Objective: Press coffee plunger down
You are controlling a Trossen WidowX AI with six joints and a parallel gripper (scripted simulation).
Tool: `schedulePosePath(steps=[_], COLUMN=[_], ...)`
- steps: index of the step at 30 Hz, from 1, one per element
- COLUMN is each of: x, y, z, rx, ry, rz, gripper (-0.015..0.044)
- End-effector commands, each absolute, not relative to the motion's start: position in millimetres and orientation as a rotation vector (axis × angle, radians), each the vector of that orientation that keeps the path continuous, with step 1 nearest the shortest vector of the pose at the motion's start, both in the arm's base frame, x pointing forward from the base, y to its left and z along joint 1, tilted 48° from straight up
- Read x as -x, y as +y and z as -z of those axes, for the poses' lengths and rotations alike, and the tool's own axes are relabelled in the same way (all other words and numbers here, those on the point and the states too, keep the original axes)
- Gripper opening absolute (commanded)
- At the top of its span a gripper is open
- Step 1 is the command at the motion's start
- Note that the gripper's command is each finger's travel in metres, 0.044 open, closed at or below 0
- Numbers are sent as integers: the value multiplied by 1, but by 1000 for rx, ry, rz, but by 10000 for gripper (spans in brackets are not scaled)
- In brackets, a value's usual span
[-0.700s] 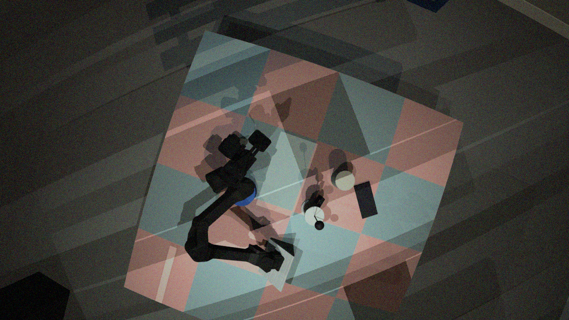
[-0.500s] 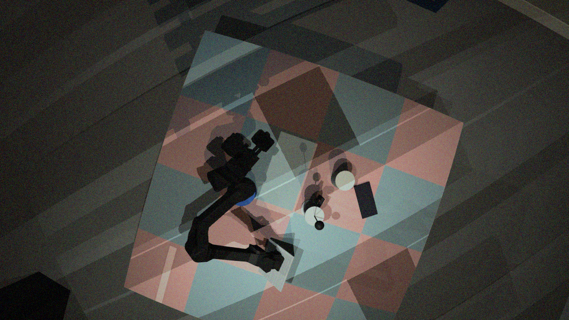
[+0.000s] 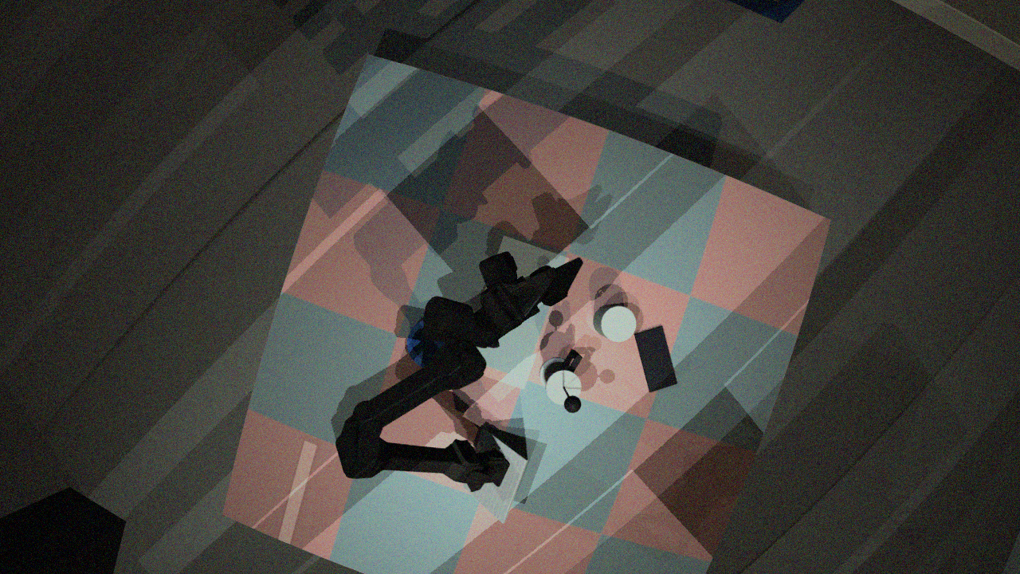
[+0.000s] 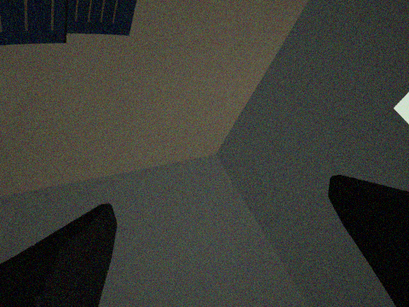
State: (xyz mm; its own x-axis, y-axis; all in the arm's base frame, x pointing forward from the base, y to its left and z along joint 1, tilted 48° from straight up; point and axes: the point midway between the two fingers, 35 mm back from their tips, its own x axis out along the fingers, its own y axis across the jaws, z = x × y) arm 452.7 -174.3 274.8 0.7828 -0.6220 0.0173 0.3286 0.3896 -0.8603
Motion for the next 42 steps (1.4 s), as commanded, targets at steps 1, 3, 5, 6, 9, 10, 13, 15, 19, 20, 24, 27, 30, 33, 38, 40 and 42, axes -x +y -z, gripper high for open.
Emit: schedulePosePath(steps=[1, 3, 5, 6, 9, 10, 13, 15, 19, 20, 24, 27, 30, 33, 38, 40, 42], x=[-436, -426, -413, -406, -381, -374, -344, -324, -287, -278, -246, -227, -212, -208, -206, -205, -204], y=[-225, -237, -247, -251, -265, -265, -269, -268, -260, -258, -246, -240, -236, -234, -216, -202, -194], z=[-224, -206, -190, -182, -162, -155, -137, -128, -119, -119, -126, -137, -152, -155, -138, -125, -118], rx=[898, 845, 777, 739, 602, 556, 384, 262, -15, -89, -389, -606, -801, -850, -850, -850, -850], ry=[527, 586, 643, 669, 742, 763, 822, 846, 864, 860, 817, 756, 680, 657, 657, 657, 657], rz=[425, 366, 308, 280, 227, 197, 123, 81, 11, -3, -38, -48, -48, -46, -46, -46, -46], gripper=[440, 440, 440, 440, 440, 440, 440, 440, 440, 440, 440, 440, 440, 440, 440, 440, 440])
